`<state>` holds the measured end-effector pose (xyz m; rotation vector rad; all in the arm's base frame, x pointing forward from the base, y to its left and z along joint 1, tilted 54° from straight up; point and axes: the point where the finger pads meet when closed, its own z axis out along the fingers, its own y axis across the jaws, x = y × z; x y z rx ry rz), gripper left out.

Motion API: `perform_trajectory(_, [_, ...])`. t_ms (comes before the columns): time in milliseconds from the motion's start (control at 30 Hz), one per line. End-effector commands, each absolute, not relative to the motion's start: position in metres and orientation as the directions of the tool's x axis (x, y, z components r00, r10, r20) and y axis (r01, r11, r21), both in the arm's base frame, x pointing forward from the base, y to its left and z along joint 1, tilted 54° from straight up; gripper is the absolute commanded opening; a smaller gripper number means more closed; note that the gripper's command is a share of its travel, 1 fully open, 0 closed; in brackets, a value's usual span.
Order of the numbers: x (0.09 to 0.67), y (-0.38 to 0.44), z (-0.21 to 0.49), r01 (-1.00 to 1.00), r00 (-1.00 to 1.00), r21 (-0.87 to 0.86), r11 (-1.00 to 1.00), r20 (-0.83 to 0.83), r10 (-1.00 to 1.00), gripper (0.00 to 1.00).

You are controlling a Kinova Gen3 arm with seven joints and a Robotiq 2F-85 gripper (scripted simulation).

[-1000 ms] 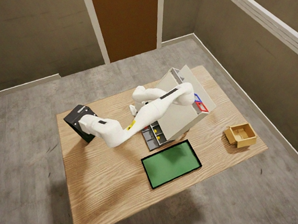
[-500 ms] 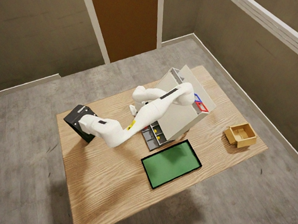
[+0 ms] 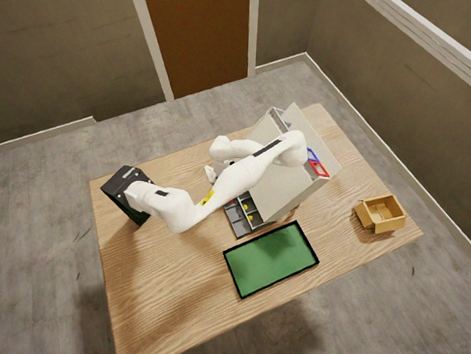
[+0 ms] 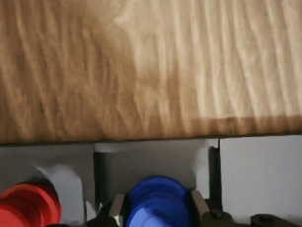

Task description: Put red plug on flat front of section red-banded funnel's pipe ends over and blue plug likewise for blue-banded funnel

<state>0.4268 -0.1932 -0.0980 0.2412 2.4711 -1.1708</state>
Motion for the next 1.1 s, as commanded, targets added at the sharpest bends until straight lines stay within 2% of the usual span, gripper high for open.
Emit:
perform_trajectory(0, [0.4272, -0.1924, -0.0978, 0.316, -0.907, -0.704, 0.636, -0.420, -0.014, 0.42])
perform_trajectory(533, [0.4272, -0.1924, -0.0978, 0.316, -0.907, -0.704, 0.636, -0.420, -0.014, 0.42])
perform_trajectory(567, [0.4272, -0.1924, -0.0978, 0.316, -0.907, -0.704, 0.636, -0.420, -0.014, 0.65])
perform_trajectory(1067, [0.4272, -0.1924, -0.0978, 0.316, -0.907, -0.704, 0.636, -0.420, -0.014, 0.65])
